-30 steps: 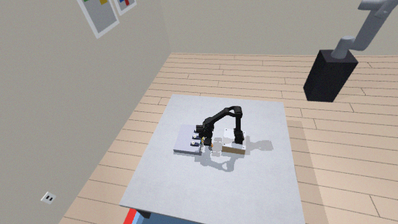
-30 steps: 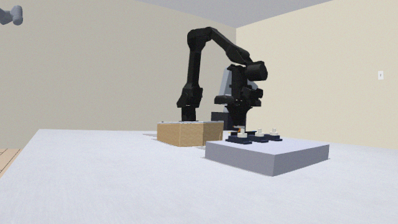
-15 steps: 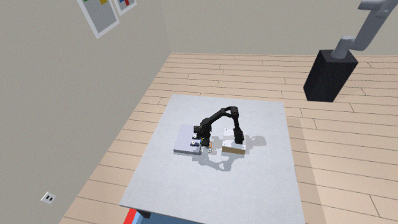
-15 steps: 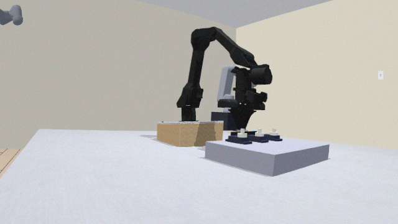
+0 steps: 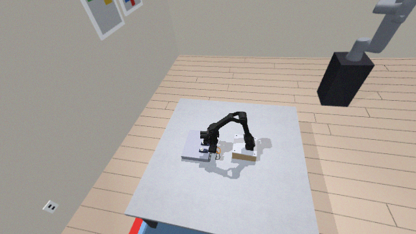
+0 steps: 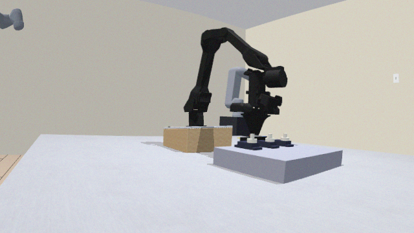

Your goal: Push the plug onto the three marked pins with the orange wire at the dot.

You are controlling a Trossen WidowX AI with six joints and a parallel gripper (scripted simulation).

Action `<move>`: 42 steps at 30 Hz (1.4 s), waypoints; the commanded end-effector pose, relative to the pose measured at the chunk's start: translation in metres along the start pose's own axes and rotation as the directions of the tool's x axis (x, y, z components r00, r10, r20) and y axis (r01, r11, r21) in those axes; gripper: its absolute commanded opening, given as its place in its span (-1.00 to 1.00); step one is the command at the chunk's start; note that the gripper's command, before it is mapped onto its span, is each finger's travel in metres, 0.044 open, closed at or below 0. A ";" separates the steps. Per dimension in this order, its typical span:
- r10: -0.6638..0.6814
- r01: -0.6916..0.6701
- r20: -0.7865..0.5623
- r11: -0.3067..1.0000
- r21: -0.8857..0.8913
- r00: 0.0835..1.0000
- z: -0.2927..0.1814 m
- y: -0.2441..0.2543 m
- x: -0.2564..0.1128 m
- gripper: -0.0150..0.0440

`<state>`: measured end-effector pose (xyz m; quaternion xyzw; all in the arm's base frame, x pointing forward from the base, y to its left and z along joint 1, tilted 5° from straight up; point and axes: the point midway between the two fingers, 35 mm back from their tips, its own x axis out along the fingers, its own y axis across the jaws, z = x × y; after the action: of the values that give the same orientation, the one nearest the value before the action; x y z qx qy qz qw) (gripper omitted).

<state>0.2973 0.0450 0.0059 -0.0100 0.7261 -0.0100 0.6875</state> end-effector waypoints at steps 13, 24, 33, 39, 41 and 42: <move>0.003 -0.003 0.002 1.000 -0.004 1.000 0.011 0.001 0.000 -0.49; 0.003 -0.003 0.003 1.000 -0.004 1.000 0.018 0.000 0.000 -0.49; 0.003 -0.003 0.003 1.000 -0.004 1.000 0.016 0.000 0.004 -0.05; 0.003 -0.003 0.003 1.000 -0.004 1.000 0.017 0.000 -0.012 0.49; 0.003 -0.003 0.003 1.000 -0.004 1.000 0.017 0.000 -0.032 0.67; 0.003 -0.003 0.003 1.000 -0.004 1.000 0.017 0.000 -0.045 0.75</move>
<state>0.3095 0.0440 0.0183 -0.0114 0.7359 -0.0108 0.6769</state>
